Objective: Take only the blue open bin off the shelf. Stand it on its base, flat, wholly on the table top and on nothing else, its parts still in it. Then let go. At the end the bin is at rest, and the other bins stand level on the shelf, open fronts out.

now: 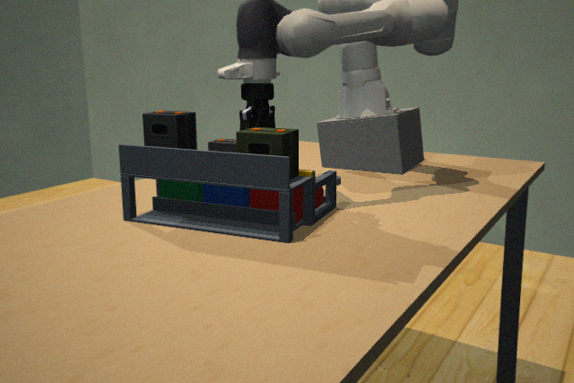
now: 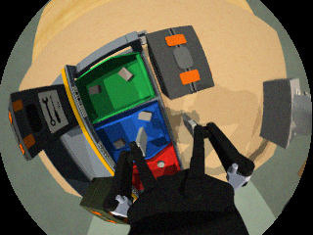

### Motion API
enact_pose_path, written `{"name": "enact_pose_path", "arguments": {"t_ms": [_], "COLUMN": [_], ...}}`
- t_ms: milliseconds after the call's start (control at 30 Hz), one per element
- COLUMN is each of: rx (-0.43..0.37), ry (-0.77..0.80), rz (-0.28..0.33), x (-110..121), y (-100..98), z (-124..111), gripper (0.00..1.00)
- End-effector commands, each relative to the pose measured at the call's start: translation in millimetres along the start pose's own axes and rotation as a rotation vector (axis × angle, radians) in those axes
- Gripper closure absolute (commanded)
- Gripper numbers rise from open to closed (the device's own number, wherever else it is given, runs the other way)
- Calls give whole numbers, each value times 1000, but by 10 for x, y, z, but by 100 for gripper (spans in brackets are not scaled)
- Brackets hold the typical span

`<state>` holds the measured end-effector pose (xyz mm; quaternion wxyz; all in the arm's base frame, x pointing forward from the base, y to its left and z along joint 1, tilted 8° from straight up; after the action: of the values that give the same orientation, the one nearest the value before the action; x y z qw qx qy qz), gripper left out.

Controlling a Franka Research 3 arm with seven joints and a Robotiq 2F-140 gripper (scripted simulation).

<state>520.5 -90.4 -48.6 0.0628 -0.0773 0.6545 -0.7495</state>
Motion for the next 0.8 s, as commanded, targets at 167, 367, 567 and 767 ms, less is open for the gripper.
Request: {"name": "enact_pose_path", "arguments": {"t_ms": [167,367,567,767], "rx": [4,3,4,4], "ry": [-5,-4,-5,-5], "rz": [4,4,4,4], "x": [-13,-10,-10,-10], "y": [13,80,100,100], "z": [19,10,12,12], "gripper": [43,43,43,43]}}
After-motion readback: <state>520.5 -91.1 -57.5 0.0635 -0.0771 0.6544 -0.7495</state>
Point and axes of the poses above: the point where the finger pads meet when closed, its own y axis out along the fingers, its own x axis across the jaws, z = x × y, the point moved 2 cm from there along -y, back along the fingers, and after that the axes turned 9 degrees about -y, right-handed, at the moved point
